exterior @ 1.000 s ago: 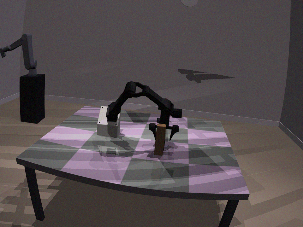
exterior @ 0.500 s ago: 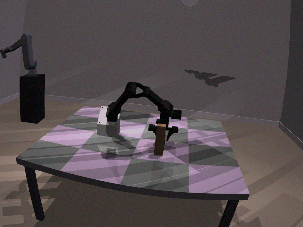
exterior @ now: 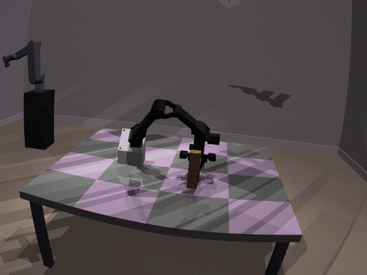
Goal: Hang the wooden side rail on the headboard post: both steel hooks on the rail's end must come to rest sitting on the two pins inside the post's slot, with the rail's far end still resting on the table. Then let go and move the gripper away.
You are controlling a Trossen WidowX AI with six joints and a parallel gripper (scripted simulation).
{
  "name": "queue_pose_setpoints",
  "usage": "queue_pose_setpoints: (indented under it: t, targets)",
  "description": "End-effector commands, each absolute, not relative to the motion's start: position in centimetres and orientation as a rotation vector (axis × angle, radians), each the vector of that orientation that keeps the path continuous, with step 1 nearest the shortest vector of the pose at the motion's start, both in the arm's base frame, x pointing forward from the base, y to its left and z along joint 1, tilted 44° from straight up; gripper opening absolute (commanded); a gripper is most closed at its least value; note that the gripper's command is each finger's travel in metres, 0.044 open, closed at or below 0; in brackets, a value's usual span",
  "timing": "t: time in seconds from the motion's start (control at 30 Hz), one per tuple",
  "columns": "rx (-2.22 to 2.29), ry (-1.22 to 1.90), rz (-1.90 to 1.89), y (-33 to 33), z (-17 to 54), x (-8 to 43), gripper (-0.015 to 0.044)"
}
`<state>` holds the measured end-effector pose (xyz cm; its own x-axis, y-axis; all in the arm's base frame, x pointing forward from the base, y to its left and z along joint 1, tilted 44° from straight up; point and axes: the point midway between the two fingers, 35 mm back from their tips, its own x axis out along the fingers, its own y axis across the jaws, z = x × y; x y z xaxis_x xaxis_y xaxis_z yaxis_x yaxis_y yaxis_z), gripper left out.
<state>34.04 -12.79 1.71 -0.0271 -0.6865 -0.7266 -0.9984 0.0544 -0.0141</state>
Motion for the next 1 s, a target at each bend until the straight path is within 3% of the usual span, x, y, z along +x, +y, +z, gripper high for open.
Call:
queue_pose_setpoints:
  t: [0.0, 0.97]
  targets:
    - [-1.693, 1.778, 0.711, -12.93, 1.70, 34.00, 0.0000]
    - [-1.629, 1.783, 0.616, -12.74, 1.74, 33.48, 0.0000]
